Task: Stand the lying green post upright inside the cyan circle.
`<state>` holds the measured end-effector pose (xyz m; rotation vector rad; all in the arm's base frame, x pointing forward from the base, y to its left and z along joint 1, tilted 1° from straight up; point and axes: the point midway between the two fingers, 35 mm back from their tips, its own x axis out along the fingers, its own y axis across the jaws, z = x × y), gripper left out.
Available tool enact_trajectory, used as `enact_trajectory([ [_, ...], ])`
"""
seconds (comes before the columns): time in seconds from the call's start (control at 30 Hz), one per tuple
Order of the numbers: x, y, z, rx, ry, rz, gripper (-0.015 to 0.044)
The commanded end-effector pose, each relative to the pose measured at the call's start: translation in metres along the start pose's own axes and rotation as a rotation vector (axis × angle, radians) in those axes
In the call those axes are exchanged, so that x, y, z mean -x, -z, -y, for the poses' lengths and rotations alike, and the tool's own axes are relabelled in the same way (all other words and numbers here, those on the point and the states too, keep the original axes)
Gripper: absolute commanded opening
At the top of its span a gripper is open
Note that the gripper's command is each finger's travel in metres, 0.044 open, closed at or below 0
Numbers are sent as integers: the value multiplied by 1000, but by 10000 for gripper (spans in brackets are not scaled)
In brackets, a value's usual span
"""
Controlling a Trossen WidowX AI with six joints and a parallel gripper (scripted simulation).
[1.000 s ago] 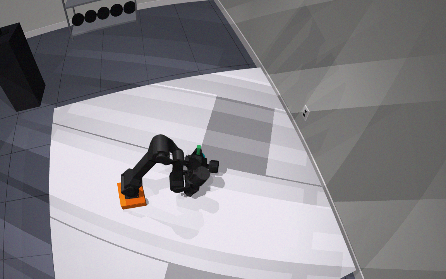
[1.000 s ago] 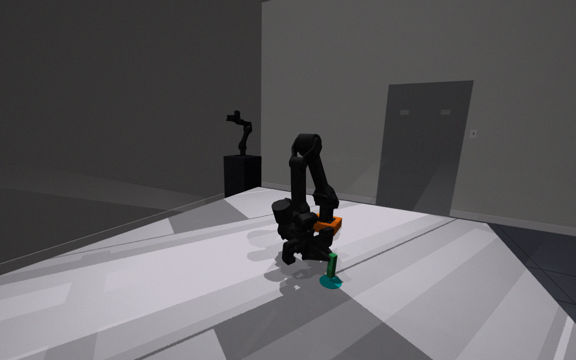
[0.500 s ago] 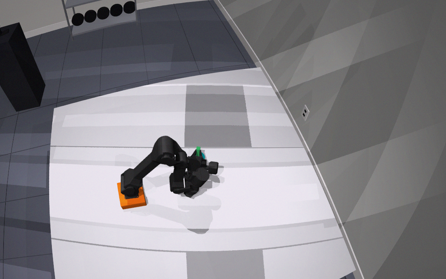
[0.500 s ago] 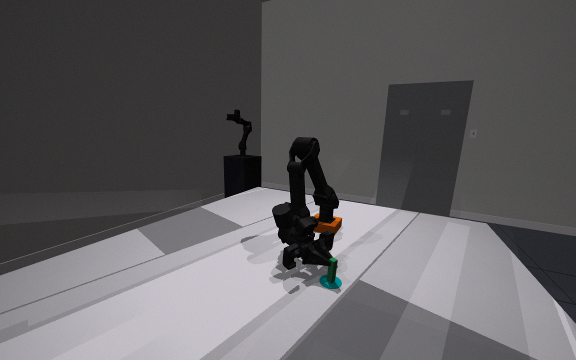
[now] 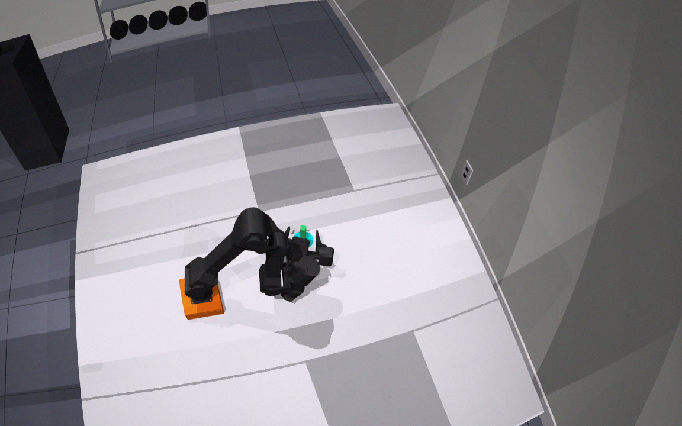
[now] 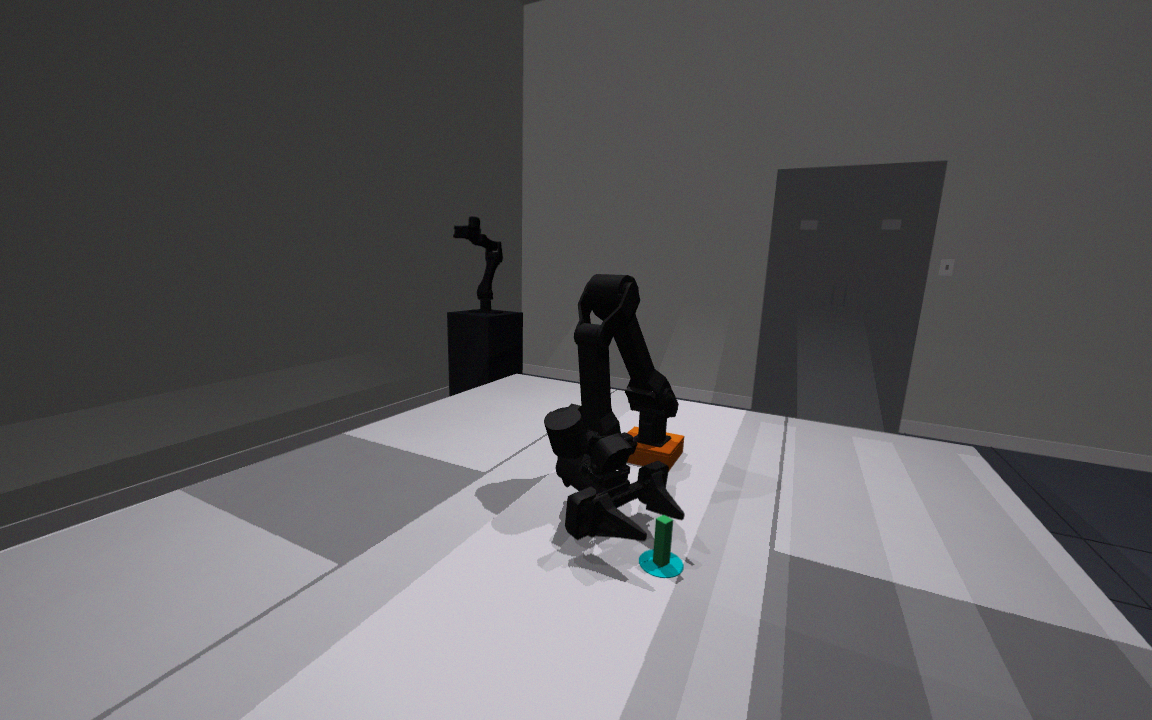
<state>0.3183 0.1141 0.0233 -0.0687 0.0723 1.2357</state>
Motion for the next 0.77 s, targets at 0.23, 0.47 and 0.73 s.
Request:
enact_trajectory([
  [0.23,3,-36,6,2,3,0,400],
  [0.47,6,-69,5,3,1,1,400],
  [0.73,6,-90,7,-6,11,-13,400],
])
